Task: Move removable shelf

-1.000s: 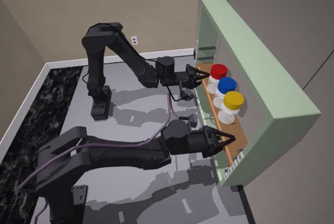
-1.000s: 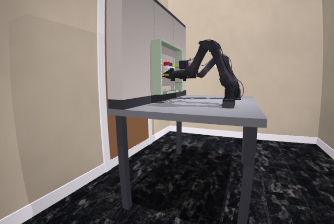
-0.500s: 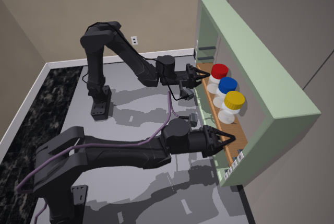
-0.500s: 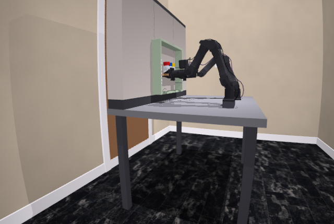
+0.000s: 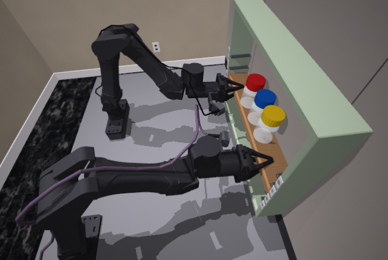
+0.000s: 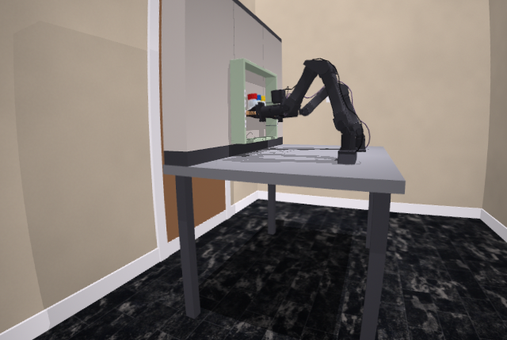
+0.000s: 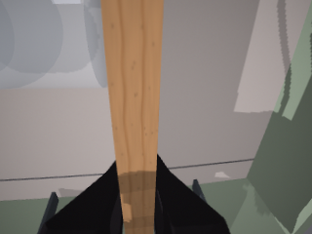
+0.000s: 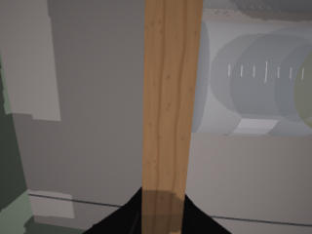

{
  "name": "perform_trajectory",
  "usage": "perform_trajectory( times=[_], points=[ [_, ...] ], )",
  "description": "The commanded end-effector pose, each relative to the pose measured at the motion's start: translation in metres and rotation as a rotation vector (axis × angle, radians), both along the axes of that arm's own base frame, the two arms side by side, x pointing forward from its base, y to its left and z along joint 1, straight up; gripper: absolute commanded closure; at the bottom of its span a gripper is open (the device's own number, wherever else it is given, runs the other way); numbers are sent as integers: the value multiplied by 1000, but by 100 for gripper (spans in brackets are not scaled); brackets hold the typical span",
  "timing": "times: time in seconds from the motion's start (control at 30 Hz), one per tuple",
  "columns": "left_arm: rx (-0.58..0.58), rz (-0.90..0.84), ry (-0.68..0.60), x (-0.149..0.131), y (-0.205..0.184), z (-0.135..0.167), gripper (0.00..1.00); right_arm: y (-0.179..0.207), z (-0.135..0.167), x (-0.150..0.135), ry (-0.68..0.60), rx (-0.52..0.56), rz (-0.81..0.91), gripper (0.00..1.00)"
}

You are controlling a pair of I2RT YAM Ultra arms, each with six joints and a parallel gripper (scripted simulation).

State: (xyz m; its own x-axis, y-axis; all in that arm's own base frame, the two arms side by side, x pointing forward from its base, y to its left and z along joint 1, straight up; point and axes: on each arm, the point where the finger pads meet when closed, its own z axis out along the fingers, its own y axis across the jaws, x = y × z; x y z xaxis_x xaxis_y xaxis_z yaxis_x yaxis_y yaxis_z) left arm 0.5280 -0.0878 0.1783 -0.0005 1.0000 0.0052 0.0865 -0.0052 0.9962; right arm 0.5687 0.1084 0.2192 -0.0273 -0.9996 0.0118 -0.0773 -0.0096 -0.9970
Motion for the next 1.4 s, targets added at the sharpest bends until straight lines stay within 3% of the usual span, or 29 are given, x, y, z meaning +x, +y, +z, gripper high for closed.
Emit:
perform_trajectory(
  times=[0.0, 1.37],
  points=[
    [-5, -2, -87, 5, 1, 43, 100, -3, 43, 4, -77, 10, -2, 100],
    [-5, -2, -87, 5, 1, 63, 100, -3, 63, 4, -77, 10, -2, 100]
  ],
)
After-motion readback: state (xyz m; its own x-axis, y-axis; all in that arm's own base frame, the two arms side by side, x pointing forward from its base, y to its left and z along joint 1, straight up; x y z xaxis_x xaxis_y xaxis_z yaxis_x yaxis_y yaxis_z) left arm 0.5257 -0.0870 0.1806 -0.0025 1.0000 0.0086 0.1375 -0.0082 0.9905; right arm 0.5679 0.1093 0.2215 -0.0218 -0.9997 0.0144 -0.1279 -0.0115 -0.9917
